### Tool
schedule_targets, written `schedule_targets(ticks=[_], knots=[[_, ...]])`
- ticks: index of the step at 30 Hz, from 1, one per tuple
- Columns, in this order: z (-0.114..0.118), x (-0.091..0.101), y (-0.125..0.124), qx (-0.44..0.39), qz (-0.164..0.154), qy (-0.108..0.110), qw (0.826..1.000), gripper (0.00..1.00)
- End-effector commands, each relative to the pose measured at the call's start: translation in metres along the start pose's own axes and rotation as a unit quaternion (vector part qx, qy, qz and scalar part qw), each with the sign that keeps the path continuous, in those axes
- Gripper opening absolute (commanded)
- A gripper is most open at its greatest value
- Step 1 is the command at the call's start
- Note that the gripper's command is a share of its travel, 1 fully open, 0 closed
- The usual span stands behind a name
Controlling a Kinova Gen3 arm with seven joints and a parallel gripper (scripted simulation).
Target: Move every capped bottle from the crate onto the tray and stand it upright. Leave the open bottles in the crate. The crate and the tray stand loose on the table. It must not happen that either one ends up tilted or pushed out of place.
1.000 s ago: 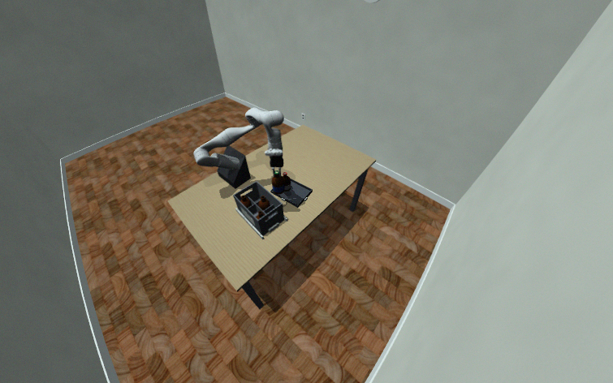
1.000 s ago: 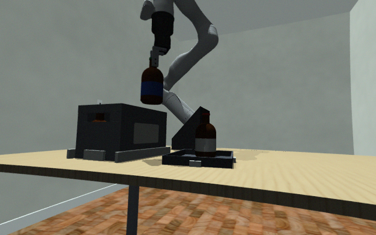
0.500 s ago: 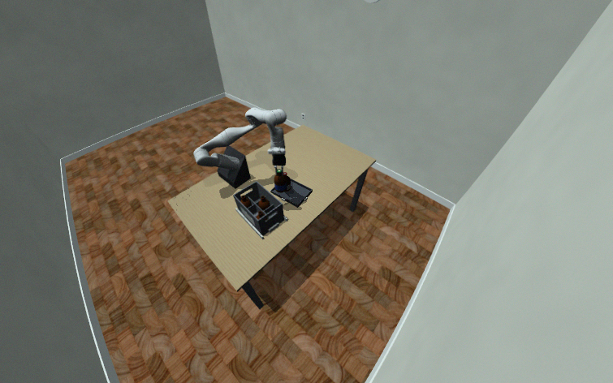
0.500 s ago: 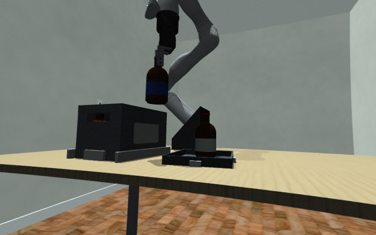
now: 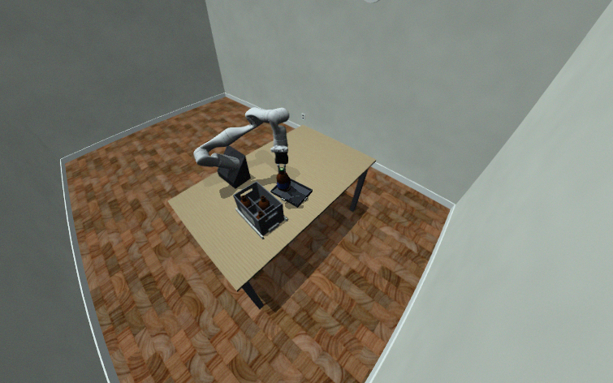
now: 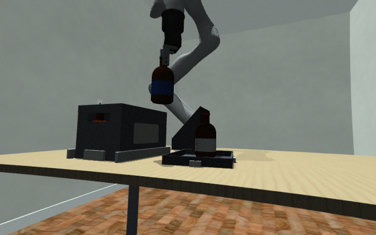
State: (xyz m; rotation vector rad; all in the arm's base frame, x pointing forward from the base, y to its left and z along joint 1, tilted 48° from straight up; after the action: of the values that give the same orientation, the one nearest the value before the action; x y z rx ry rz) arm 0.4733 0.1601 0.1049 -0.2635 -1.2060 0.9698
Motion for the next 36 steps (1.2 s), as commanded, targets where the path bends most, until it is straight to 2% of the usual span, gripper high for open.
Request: schedule_targets(ticks=[1,10,13,27,30,36], knots=[[-0.004,0.001,0.009,0.001,-0.003,-0.001,1.0,0.0],[-0.012,0.001,0.026,0.001,-0.005,0.0,1.0,0.0],[-0.012,0.001,0.02,0.0,-0.002,-0.002,1.0,0.0],[-0.024,0.001,0.045,0.001,-0.005,0.0,1.0,0.0],[-0.025,0.001,0.039,0.0,-0.002,-0.002,1.0,0.0],[-0.03,0.001,0.05,0.001,-0.003,-0.001,1.0,0.0]])
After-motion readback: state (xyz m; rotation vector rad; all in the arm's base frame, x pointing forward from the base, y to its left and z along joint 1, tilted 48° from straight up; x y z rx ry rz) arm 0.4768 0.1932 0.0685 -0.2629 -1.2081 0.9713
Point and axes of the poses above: the point where the finger pads meet when closed, its own x axis back along the fingers, its own z axis across the jaws, y = z × x, the point moved 4 cm from there along x, back along the fingers, and after that the axes turned 8 degrees about -x, right-handed, at the moved point
